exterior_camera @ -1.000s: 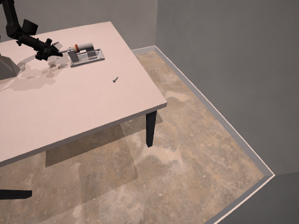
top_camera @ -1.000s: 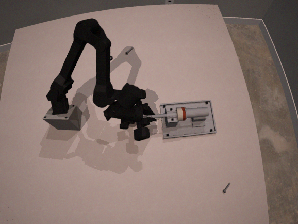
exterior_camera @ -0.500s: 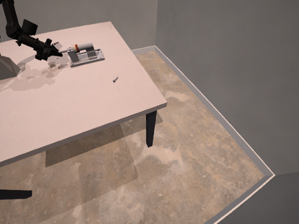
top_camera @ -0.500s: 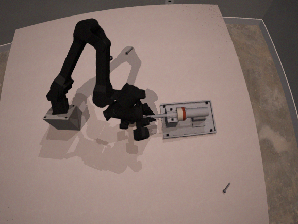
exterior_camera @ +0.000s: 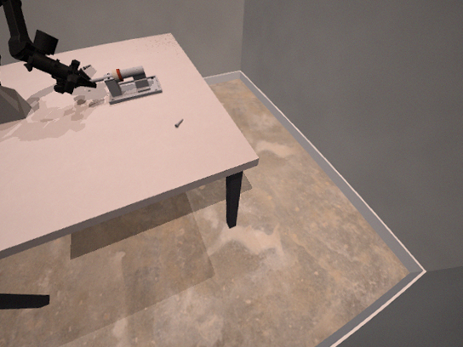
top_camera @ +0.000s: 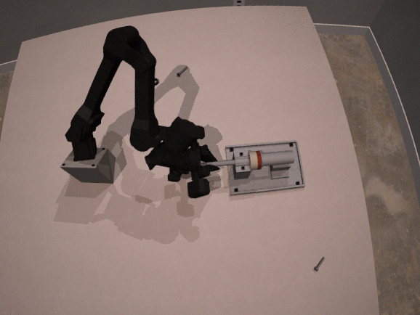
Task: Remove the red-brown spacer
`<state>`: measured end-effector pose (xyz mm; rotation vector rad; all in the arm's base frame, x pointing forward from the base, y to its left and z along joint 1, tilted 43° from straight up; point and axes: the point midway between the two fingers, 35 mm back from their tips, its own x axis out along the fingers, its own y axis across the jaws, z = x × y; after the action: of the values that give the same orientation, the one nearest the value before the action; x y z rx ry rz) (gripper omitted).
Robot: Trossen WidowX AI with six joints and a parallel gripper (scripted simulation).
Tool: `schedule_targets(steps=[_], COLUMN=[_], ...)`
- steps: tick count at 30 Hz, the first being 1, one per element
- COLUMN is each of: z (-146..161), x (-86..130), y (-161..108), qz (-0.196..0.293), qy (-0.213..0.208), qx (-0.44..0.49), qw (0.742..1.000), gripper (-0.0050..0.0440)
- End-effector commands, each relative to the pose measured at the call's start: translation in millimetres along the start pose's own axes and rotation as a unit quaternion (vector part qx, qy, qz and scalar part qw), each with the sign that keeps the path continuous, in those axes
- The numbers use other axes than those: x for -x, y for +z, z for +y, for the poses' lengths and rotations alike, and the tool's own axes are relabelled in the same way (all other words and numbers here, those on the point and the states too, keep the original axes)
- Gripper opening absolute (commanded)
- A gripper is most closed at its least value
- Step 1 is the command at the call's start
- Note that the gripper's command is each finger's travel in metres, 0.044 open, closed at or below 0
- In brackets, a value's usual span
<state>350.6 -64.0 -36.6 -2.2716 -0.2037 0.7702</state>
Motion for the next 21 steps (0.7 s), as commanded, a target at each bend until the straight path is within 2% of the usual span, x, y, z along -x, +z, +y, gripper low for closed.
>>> schedule_targets(steps=[1,21], z=[-0.3,-0.3], x=[0.7,2.0], y=[0.6,1.9], qz=[0.0,0.0], qy=[-0.001,-0.001], qx=[0.001,0.001], qw=[1.0,1.0], gripper=[0.0,0.0])
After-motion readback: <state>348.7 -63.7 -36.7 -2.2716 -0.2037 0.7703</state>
